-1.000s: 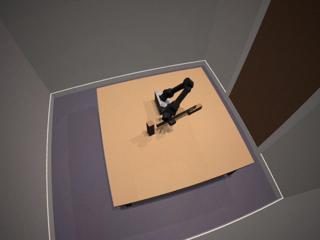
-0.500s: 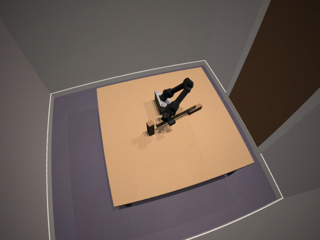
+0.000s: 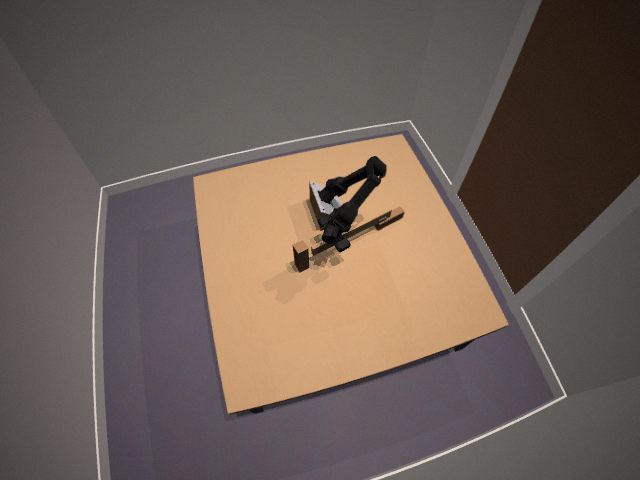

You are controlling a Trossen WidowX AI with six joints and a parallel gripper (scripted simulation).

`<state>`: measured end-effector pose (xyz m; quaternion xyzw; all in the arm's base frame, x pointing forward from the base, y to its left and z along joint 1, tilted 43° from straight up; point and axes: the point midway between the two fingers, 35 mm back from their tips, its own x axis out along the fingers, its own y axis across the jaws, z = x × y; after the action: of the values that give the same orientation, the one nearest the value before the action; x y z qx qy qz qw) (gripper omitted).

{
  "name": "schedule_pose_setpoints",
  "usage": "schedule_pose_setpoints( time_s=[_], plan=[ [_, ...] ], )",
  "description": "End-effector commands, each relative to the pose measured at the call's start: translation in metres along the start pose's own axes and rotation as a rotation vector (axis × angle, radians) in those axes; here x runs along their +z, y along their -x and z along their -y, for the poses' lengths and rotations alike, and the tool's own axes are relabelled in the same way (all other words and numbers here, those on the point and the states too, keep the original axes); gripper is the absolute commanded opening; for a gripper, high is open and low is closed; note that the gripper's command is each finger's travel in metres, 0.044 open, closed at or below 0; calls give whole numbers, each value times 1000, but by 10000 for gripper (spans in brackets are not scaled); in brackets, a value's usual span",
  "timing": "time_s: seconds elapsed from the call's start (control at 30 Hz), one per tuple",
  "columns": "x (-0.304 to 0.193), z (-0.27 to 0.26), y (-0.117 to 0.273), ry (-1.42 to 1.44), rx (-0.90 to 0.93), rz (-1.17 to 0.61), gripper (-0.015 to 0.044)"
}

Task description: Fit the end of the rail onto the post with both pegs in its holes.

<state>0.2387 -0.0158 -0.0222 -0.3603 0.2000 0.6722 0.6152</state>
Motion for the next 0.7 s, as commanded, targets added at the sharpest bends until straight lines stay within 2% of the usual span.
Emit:
schedule_pose_setpoints(
  time_s=[0.0,0.67],
  plan=[
    [-3,2,2,2,-8,-4,0],
    [-8,2,2,2,-8,-5,0]
  ],
)
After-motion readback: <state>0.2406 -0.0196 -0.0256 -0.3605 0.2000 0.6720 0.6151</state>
